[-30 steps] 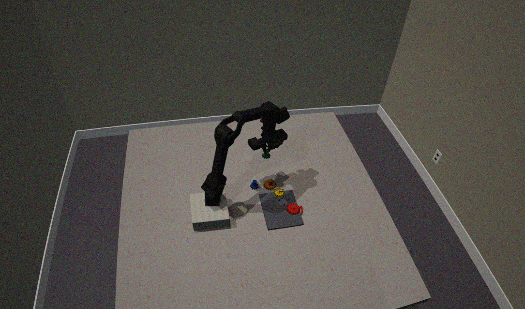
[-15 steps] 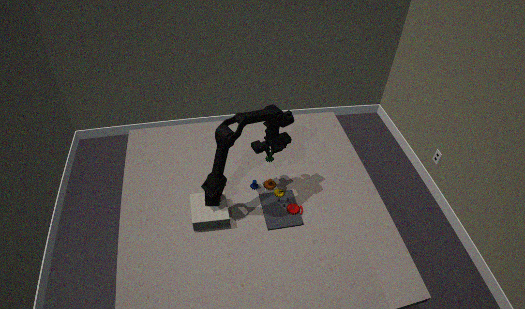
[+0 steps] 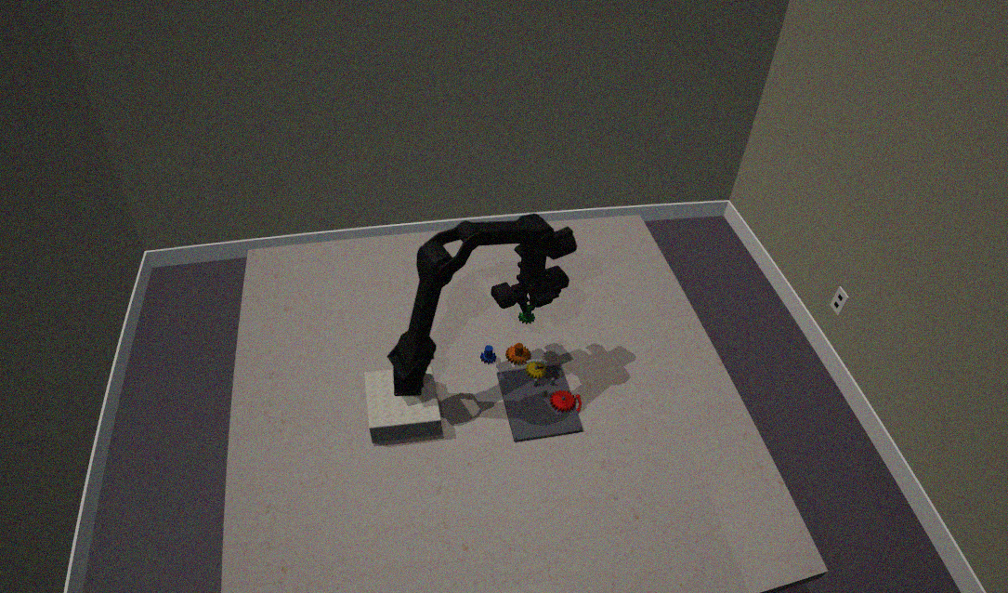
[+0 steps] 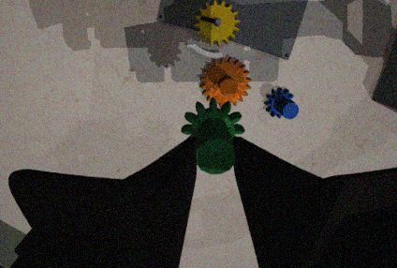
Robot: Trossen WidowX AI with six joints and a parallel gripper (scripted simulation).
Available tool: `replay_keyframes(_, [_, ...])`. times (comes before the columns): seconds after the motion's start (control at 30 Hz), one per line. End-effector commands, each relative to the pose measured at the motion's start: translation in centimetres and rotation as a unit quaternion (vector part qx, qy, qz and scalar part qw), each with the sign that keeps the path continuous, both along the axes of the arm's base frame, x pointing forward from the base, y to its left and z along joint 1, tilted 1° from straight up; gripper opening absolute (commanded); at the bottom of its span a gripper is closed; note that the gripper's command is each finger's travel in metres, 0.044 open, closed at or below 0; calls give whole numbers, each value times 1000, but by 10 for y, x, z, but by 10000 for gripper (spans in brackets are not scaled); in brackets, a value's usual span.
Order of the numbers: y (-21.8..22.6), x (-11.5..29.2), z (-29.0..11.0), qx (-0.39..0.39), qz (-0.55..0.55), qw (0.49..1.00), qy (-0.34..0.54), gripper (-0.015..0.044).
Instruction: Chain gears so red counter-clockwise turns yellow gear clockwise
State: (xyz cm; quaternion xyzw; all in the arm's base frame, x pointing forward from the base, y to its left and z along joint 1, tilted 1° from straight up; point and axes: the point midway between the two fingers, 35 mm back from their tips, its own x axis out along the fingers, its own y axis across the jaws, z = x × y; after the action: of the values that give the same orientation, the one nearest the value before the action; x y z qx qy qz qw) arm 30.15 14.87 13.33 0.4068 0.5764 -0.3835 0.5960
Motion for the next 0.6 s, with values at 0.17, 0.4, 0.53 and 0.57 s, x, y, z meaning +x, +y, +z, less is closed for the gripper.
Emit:
replay_keyframes(0.17, [-21, 10, -10, -2, 3, 1000, 0, 0])
replay_keyframes(0.4, [-37, 17, -17, -3, 4, 1000, 0, 0])
replay_keyframes(0.53, [-46, 21, -21, -3, 5, 1000, 0, 0])
replay_keyframes(0.57, [-48, 22, -22, -4, 5, 1000, 0, 0])
